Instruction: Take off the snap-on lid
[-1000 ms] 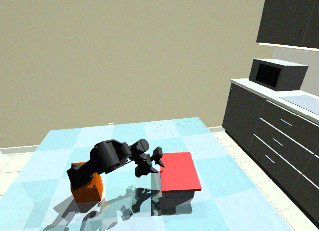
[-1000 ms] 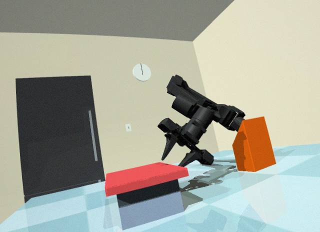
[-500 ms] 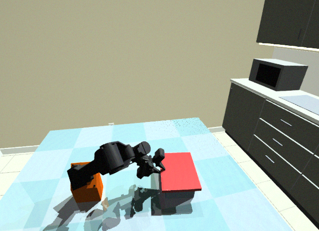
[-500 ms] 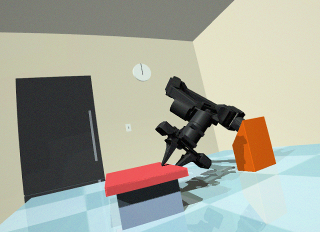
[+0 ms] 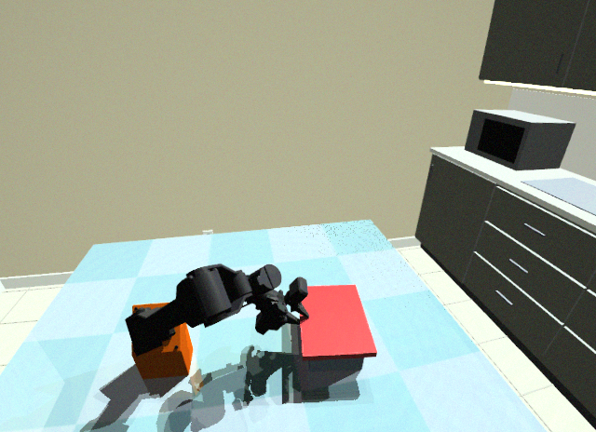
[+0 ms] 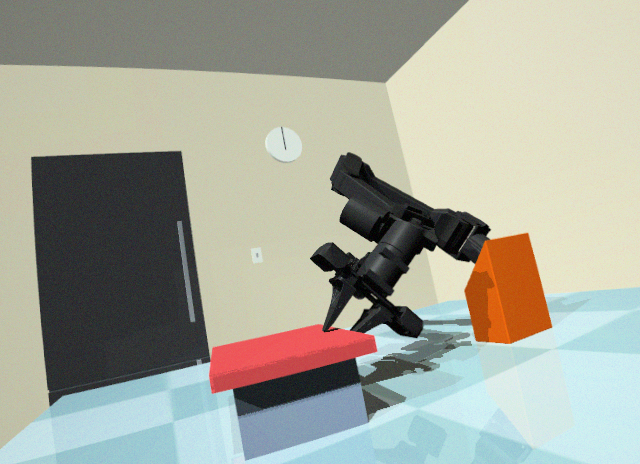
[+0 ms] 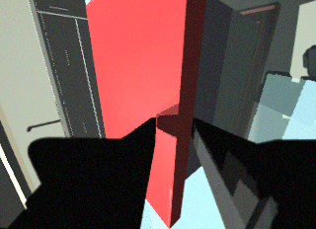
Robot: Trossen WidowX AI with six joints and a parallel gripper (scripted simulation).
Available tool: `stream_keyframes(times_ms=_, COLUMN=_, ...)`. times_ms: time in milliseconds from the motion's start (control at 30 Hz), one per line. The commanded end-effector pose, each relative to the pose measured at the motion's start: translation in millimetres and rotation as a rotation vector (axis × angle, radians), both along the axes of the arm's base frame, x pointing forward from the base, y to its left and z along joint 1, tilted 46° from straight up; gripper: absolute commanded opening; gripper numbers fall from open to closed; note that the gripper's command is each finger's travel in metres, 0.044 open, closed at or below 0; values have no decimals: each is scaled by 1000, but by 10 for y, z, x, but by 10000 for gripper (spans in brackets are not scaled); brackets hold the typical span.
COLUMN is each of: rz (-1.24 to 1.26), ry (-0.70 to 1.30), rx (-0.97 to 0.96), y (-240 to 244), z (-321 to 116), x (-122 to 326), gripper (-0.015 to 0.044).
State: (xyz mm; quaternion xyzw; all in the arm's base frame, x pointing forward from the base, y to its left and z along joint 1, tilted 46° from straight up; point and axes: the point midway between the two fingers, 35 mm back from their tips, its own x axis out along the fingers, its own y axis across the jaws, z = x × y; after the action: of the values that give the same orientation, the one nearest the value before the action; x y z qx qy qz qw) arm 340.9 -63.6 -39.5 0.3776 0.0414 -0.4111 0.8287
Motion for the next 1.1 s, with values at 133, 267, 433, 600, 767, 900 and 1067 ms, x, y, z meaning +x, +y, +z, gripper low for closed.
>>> stream_keyframes(times_ms=133, rz=0, ry=0, rx=0, y=13, z=15, x=3, gripper=0)
stream_keyframes(times_ms=267, rz=0, ry=0, rx=0, y=19, z=20, x=4, gripper=0)
stream_keyframes(times_ms=433, rz=0, ry=0, rx=0, y=26, z=27, x=4, gripper=0)
stream_keyframes(times_ms=600, rz=0, ry=0, rx=0, y=34, z=34, x=2, gripper=0)
stream_keyframes(times_ms=767, rz=0, ry=0, rx=0, y=41, z=41, x=0, gripper=0)
stream_keyframes(times_ms=900, rz=0, ry=0, rx=0, y=47, z=47, x=0, gripper=0)
stream_keyframes(times_ms=1067, rz=0, ry=0, rx=0, y=55, z=54, x=0, gripper=0)
